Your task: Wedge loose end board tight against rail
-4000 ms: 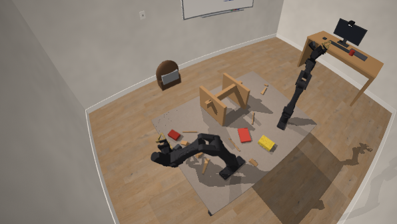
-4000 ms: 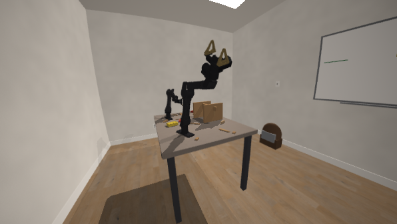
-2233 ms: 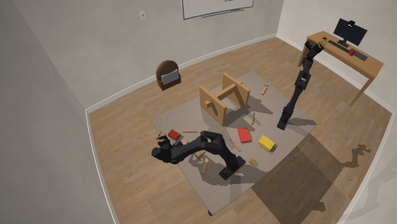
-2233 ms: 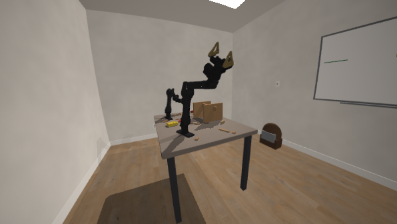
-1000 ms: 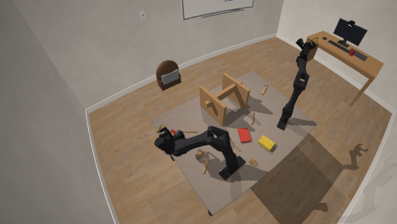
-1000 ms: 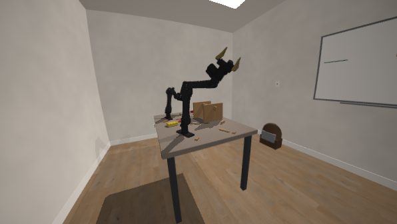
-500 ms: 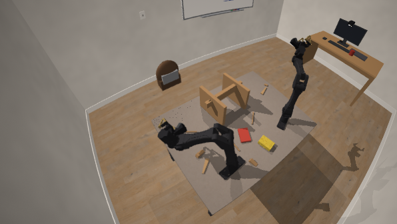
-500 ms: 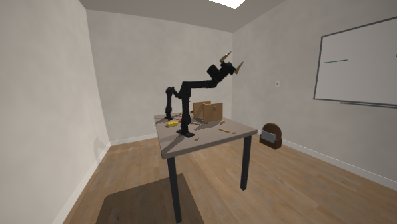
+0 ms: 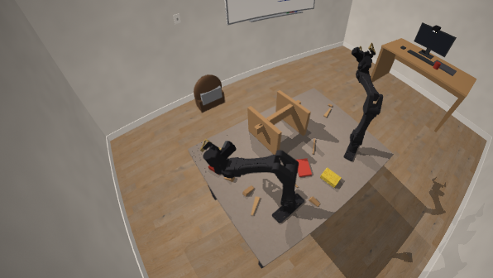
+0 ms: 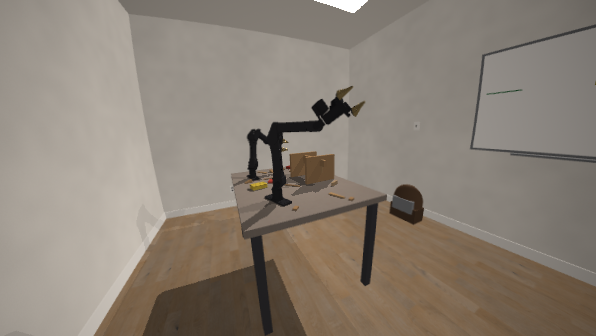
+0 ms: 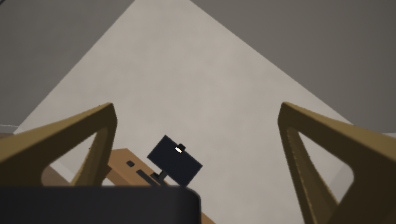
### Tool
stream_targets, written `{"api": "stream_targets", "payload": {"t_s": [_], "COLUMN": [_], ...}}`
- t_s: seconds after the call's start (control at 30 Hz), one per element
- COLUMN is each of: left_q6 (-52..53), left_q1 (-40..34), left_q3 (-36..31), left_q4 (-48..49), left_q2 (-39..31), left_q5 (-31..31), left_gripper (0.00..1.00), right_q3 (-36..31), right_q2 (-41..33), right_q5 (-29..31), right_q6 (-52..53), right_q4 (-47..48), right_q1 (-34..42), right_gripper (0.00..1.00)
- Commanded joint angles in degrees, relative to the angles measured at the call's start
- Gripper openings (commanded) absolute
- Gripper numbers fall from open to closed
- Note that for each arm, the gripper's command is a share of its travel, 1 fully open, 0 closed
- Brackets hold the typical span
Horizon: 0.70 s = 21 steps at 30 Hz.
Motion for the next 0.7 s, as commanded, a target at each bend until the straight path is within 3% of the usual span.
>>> {"api": "stream_targets", "payload": {"t_s": [0.0,0.4,0.57,0.67], "left_q6": [-4.46,-16.27,-19.3,-22.08], "left_q1": [-1.05,-6.84,-8.12,-9.63], "left_q3": [-1.53,-2.94,-0.23,-2.48], "left_q4": [-1.48,-2.39,-2.15,-2.62], "left_q2": [-2.49,-8.56,-10.07,-11.48], "left_q5": [-2.89,-11.53,-13.6,-15.7], "left_gripper": [1.0,1.0,1.0,1.0], "right_q3": [-1.56,-5.38,-7.08,-7.45], "right_q2": [-2.64,-7.22,-8.17,-9.34], "right_q5": [-0.59,-3.75,-4.05,-5.12], "right_q6": [3.74,13.71,15.83,18.39], "right_q4": [-1.15,-6.96,-8.03,-9.72], "right_q1": [1.64,11.59,13.95,16.45], "right_gripper": [1.0,1.0,1.0,1.0]}}
